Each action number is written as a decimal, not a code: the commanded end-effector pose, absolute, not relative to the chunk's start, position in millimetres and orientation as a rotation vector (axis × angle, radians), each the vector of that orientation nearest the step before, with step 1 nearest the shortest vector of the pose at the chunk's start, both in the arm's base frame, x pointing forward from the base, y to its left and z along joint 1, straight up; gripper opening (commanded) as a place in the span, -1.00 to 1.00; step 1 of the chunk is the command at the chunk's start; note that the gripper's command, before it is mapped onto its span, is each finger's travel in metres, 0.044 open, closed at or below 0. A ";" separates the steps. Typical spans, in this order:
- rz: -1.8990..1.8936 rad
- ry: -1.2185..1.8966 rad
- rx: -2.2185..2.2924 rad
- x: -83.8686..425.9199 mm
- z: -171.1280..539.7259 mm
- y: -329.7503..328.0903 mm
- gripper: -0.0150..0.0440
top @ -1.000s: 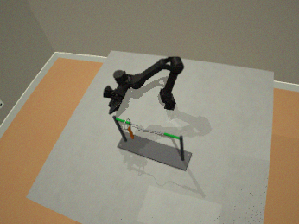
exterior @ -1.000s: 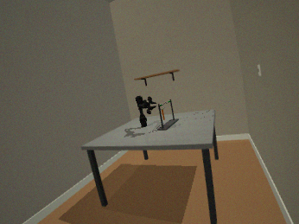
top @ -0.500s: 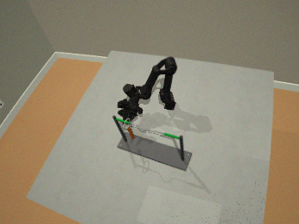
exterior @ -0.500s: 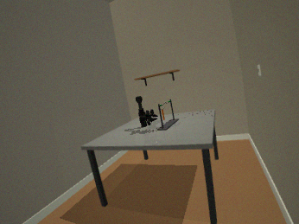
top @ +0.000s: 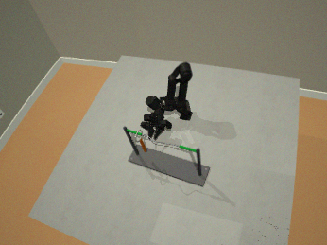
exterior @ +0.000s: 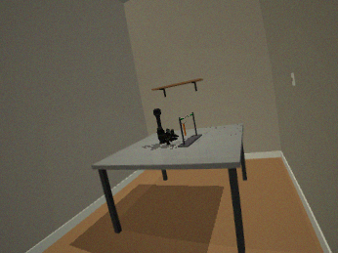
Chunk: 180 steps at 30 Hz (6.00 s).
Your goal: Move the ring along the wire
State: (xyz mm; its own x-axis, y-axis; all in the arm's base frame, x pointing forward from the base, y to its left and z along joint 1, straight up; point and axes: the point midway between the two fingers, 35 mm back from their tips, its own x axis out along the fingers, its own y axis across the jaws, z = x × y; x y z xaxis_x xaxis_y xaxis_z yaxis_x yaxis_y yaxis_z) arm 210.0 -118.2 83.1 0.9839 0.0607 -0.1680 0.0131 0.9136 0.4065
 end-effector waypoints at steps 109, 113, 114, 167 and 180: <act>-0.077 0.159 -0.004 330.3 112.2 -116.0 -0.39; -0.077 0.159 -0.004 330.3 112.2 -116.0 -0.62; -0.077 0.159 -0.004 330.3 112.2 -116.0 -0.71; -0.072 0.159 -0.012 330.0 132.4 -119.7 -1.00; -0.068 0.160 -0.007 331.3 132.4 -106.7 -1.00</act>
